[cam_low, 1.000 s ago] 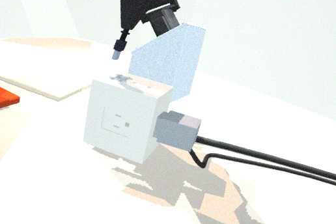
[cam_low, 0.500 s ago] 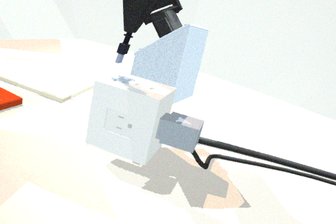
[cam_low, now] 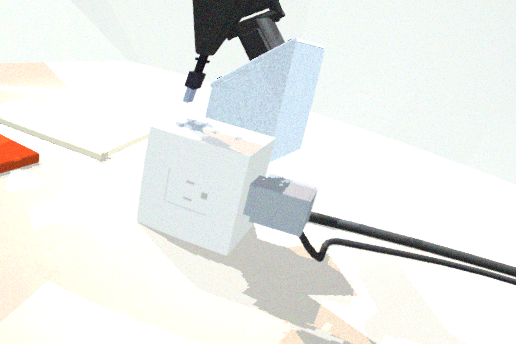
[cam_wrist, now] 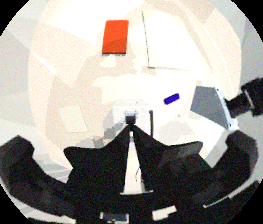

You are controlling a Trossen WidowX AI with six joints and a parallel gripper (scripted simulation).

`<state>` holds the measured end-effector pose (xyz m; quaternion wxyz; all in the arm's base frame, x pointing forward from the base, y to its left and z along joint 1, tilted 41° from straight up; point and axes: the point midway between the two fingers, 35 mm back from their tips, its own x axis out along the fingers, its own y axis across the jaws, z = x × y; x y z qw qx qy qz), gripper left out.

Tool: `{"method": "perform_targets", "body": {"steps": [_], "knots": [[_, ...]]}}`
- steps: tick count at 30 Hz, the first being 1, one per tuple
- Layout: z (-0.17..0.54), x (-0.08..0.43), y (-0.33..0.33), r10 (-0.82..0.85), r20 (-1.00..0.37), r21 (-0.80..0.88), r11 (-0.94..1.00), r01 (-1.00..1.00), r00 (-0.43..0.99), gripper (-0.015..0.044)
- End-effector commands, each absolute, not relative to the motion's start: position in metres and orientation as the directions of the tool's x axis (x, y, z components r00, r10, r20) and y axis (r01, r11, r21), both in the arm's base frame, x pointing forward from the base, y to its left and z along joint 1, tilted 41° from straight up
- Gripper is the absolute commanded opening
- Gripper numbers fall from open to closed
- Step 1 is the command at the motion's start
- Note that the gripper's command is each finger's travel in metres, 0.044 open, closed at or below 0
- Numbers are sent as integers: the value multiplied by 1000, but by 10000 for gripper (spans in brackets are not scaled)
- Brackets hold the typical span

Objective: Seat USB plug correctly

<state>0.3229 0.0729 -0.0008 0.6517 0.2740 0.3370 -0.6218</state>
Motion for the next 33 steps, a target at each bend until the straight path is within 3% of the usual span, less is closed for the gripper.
{"method": "perform_targets", "body": {"steps": [1, 33], "knots": [[-2, 322, 73, -620, -784, -67, 80, 995, -3, 0], [-6, 321, 72, -604, -797, -69, 82, 994, -6, 0]]}}
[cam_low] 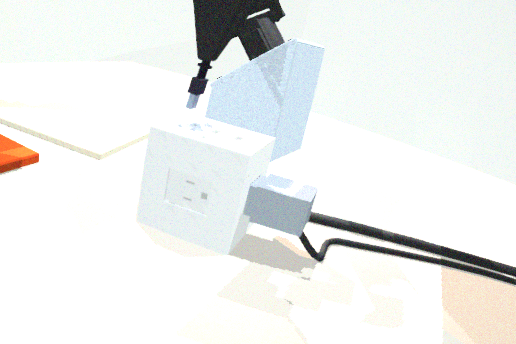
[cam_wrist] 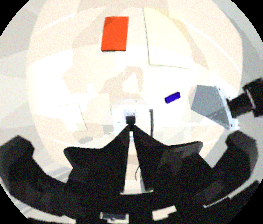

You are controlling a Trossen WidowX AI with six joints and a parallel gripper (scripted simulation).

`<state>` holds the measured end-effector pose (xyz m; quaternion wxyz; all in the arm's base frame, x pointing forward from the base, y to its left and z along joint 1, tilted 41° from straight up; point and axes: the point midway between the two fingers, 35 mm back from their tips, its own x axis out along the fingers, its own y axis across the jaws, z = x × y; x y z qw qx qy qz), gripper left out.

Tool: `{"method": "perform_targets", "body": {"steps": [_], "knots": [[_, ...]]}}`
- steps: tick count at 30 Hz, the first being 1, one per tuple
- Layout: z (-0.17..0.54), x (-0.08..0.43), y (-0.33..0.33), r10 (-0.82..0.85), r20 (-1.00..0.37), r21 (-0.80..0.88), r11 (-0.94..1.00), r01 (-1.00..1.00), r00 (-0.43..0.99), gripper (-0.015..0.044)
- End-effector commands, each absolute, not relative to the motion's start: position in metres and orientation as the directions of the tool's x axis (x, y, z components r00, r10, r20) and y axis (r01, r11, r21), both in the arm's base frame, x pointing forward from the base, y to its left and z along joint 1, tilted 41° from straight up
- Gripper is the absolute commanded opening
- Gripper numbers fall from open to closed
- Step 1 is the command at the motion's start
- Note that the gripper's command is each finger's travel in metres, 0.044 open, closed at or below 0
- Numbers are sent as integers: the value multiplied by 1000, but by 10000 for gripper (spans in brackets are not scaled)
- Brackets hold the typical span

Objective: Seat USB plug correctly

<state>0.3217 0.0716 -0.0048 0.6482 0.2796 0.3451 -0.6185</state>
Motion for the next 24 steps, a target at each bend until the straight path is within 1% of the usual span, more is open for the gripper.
{"method": "perform_targets", "body": {"steps": [1, 24], "knots": [[-6, 321, 72, -604, -797, -69, 82, 994, -6, 0], [-9, 320, 71, -592, -806, -71, 83, 994, -8, 0]]}}
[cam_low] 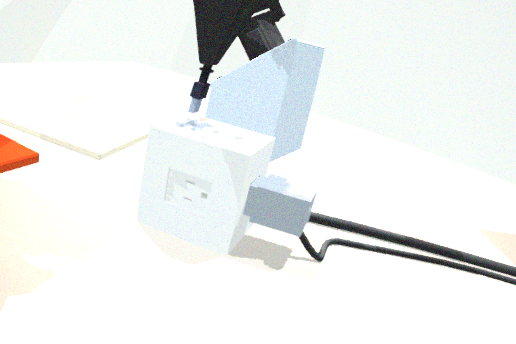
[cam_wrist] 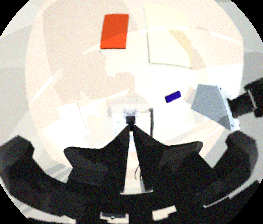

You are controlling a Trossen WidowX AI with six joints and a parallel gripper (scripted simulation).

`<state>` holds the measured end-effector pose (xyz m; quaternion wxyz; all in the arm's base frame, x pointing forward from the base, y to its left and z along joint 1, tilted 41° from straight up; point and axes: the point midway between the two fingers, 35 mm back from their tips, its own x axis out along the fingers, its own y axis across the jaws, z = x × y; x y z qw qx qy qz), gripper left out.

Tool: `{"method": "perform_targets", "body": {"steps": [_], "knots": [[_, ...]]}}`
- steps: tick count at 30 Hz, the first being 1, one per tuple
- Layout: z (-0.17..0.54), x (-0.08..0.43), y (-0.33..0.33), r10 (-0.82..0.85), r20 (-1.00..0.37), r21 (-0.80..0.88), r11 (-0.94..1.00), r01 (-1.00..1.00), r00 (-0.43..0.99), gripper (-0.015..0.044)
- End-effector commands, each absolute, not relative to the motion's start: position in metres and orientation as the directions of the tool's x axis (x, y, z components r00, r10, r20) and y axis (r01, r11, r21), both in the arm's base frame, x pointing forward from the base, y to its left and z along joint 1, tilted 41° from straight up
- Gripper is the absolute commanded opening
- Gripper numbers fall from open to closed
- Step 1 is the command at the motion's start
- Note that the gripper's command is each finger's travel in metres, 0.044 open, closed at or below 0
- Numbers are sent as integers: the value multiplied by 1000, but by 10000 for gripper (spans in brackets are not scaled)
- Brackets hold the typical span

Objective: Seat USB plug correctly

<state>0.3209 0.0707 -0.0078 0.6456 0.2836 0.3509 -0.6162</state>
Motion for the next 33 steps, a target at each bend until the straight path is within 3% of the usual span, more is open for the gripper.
{"method": "perform_targets", "body": {"steps": [1, 33], "knots": [[-9, 320, 71, -591, -807, -71, 83, 994, -8, 0], [-12, 320, 69, -583, -812, -72, 84, 994, -9, 0]]}}
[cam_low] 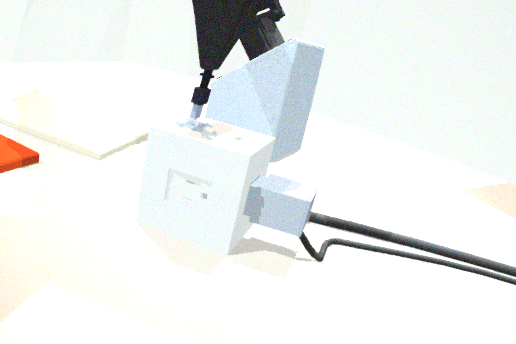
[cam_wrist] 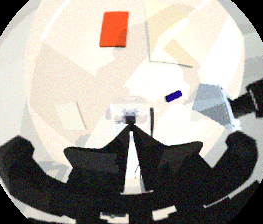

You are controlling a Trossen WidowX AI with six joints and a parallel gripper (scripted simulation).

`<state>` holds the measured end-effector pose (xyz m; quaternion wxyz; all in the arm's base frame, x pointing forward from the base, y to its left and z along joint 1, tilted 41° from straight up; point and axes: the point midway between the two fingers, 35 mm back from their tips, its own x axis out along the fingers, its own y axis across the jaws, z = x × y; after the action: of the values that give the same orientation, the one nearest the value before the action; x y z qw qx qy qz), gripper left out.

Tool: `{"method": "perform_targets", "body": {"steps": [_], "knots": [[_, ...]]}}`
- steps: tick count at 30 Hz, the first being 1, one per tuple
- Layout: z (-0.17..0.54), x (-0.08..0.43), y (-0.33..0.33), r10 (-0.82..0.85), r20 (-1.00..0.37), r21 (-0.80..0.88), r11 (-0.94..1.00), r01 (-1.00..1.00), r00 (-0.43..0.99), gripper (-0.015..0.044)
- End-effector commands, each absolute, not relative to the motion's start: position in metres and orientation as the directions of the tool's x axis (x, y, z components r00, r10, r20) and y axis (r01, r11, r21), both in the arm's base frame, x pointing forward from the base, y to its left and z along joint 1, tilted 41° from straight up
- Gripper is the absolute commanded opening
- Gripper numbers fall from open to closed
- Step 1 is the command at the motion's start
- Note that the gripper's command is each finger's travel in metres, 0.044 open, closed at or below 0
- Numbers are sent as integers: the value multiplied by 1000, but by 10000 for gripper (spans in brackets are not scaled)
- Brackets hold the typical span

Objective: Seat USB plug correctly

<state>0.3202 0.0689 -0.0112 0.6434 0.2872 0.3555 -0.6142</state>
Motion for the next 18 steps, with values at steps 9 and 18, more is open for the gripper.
{"method": "perform_targets", "body": {"steps": [9, 18], "knots": [[-13, 320, 68, -583, -812, -72, 84, 994, -9, 0], [-14, 320, 67, -584, -812, -72, 84, 994, -9, 0]]}}
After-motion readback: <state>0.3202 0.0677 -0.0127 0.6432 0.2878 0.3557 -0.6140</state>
